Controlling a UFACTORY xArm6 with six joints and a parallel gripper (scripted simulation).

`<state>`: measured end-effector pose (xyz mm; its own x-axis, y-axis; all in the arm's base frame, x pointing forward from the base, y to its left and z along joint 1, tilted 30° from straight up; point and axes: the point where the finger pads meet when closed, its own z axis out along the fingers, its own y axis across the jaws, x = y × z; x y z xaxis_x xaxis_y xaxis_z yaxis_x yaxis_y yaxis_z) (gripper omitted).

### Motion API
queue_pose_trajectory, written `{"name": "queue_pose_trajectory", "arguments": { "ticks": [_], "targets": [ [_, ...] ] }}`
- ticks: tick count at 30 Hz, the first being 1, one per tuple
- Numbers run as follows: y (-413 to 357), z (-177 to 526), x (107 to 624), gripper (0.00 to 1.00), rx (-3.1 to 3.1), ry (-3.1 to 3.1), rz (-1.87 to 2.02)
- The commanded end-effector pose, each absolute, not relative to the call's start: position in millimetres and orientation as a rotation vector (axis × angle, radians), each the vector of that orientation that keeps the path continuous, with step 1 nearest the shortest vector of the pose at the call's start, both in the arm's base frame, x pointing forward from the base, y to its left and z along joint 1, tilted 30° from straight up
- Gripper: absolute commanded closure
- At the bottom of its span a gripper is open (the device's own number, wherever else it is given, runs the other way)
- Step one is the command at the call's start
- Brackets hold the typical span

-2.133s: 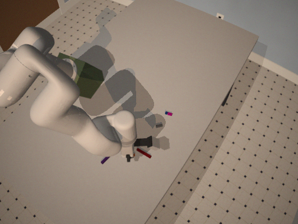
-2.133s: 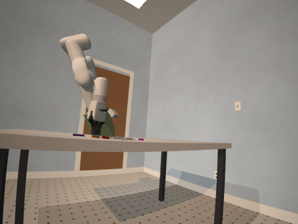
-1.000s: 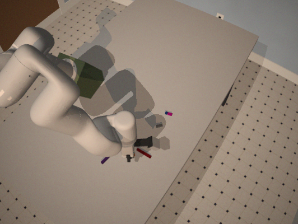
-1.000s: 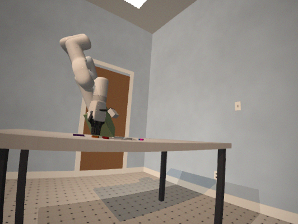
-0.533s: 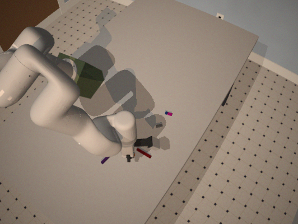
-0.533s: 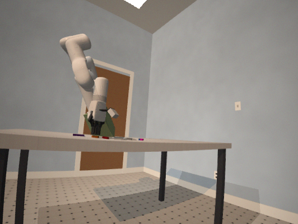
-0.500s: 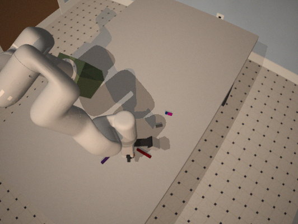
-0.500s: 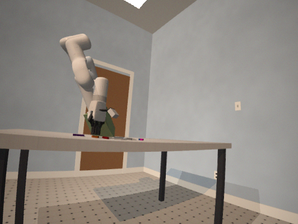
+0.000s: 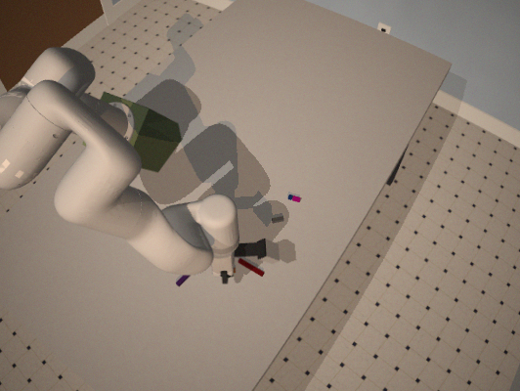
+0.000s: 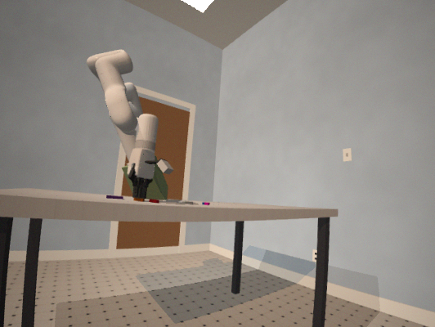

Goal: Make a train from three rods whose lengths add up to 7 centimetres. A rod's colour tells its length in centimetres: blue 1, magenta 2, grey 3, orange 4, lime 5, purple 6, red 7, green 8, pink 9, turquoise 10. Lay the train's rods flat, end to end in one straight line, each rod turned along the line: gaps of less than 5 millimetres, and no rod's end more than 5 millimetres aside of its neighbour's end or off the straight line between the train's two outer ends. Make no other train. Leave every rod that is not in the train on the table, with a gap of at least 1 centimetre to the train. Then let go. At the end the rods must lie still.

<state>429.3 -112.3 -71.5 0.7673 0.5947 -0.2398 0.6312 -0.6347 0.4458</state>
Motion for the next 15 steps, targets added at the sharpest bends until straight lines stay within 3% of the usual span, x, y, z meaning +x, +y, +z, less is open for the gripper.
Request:
{"name": "queue_pose_trajectory", "arguments": {
  "ticks": [1,15],
  "targets": [
    [-114.2,-74.7,431.0,0.76,2.446,0.919,-0.091],
    [-116.4,-78.6,431.5,0.76,2.446,0.919,-0.091]
  ]
}}
